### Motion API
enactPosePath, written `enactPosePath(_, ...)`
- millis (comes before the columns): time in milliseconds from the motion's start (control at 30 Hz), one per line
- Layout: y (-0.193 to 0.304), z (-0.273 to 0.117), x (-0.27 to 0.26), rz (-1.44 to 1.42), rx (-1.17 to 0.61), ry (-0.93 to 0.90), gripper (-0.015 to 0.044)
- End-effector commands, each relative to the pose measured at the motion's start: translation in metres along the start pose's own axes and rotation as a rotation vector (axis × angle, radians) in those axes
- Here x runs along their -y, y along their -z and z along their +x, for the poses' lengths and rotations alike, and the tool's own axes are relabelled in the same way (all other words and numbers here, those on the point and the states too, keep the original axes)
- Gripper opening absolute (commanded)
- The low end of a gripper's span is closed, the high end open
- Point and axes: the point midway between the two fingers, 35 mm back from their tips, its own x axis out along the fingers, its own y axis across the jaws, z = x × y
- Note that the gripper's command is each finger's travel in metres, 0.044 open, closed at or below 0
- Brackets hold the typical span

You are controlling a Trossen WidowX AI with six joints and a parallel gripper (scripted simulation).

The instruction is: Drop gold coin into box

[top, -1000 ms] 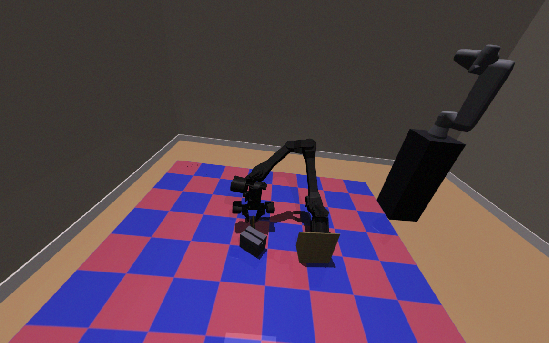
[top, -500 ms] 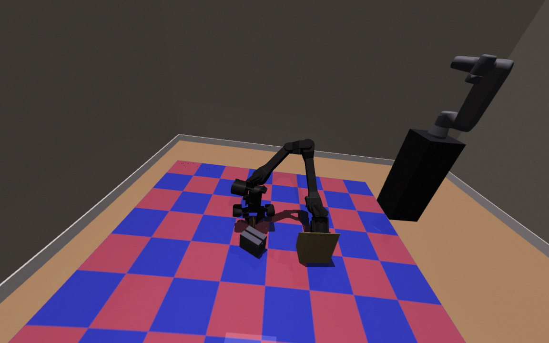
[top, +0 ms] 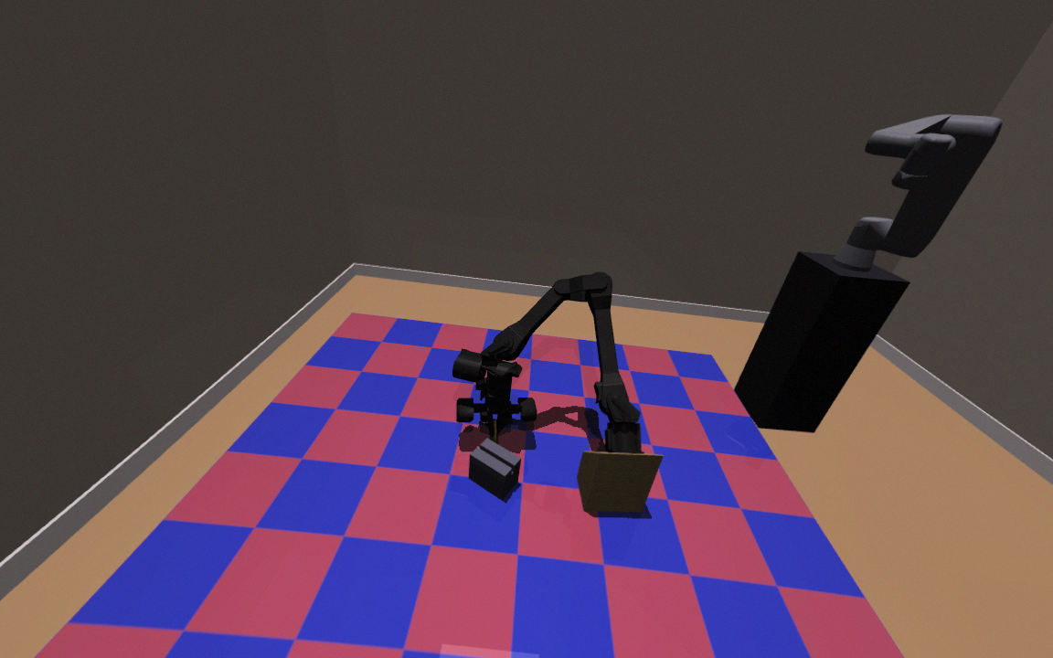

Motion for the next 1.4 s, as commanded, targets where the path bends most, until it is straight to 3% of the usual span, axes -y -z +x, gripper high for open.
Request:
enactPosePath(0,0.001,-0.005,-0.001,-0.003,-0.005,0.001,0.0)
enactPosePath(1367,0.001,-0.094,-0.001,-0.084,-0.007,0.001,0.0)
